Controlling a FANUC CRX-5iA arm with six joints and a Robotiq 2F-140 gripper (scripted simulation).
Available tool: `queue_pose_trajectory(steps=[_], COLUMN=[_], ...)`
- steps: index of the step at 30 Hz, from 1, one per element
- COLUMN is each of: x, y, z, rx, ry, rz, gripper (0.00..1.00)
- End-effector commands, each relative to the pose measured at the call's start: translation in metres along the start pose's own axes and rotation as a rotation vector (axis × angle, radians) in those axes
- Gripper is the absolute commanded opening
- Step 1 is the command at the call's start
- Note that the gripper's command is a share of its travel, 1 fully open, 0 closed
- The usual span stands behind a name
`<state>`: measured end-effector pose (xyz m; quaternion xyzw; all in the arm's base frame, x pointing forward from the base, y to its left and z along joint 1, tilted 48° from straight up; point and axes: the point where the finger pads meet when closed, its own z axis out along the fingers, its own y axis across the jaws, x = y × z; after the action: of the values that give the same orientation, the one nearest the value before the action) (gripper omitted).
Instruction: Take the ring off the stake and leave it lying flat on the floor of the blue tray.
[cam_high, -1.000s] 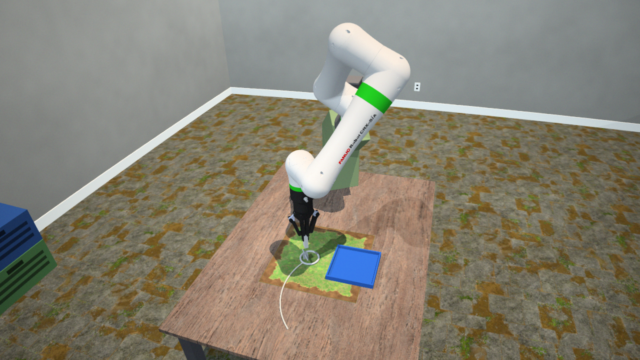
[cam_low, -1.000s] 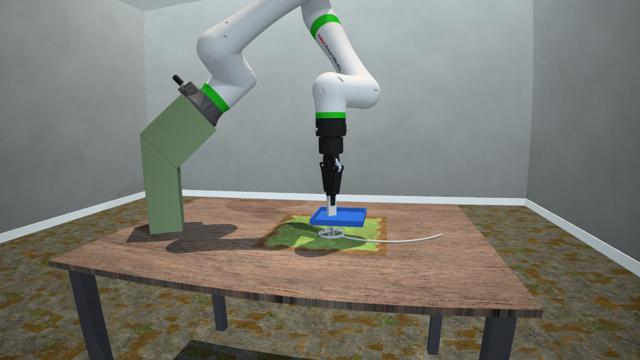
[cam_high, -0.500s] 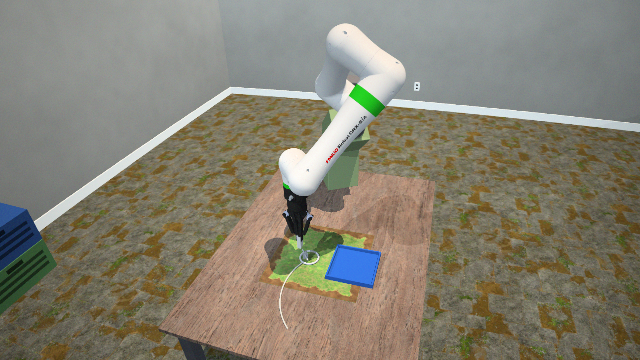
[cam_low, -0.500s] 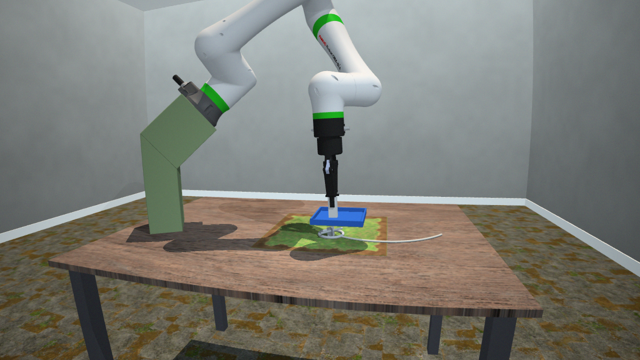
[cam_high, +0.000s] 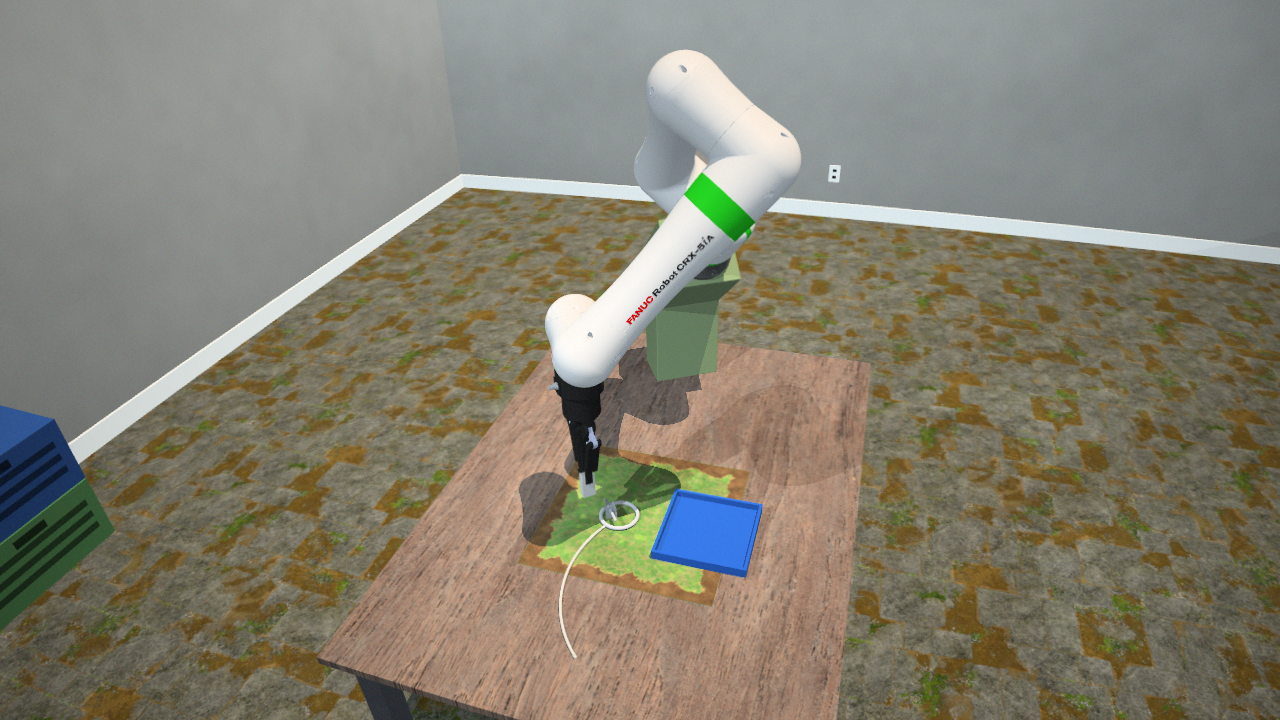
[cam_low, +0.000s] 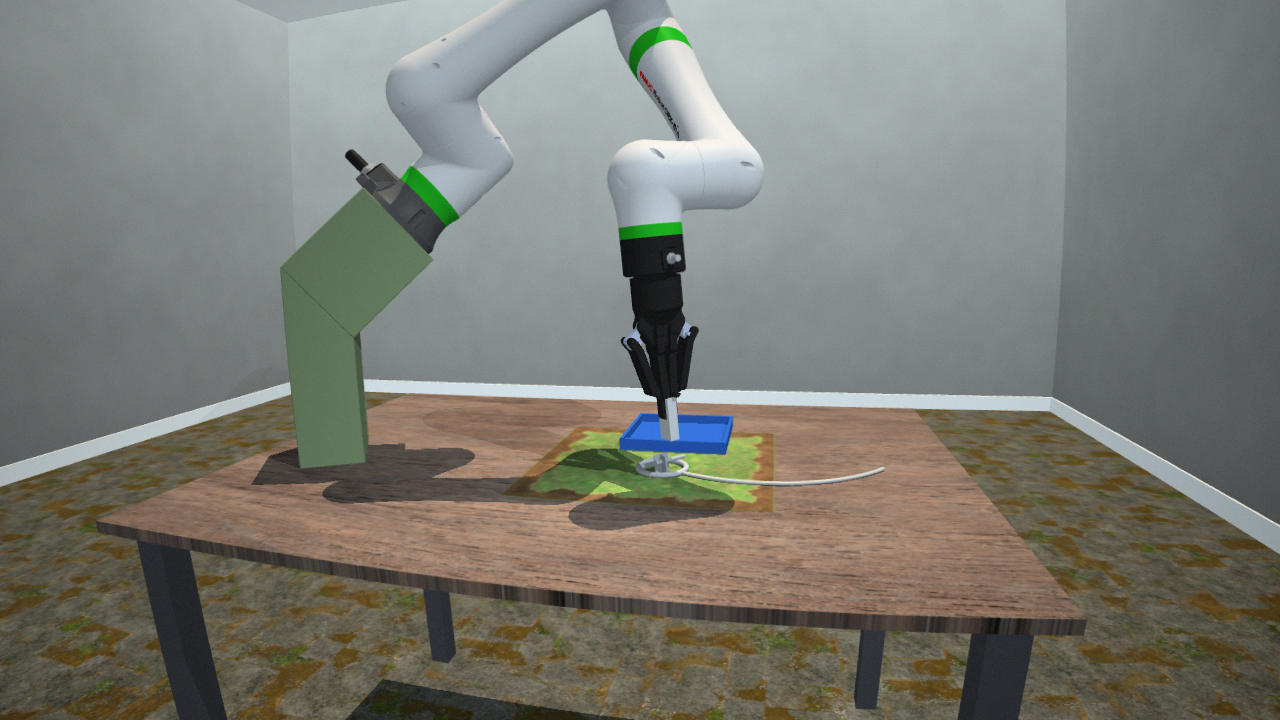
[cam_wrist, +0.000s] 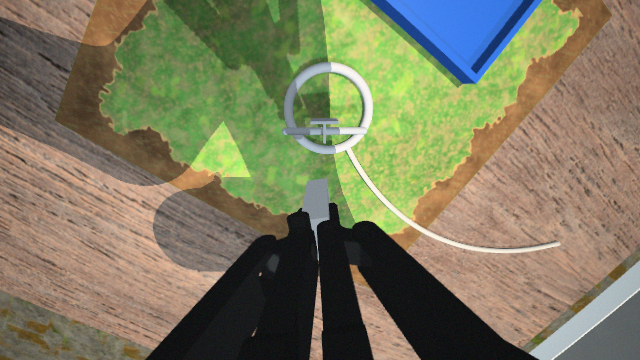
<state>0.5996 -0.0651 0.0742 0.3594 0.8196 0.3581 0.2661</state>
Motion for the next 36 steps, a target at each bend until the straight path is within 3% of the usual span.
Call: queue_pose_trajectory(steps=[1,3,4,36], x=[-0.0020,-0.0020,-0.0020,-0.0020], y=[-0.0005,-0.0005,-0.0005,-0.0005], z=[-0.0005,-0.0005,-0.0005,-0.0005], rx=[0.055,0.055,0.082,0.082], ry=[0.012,0.012,0.019,0.019], rz=[0.273,0.273,0.408,0.408], gripper=[0.10,0.10,0.10,0.10])
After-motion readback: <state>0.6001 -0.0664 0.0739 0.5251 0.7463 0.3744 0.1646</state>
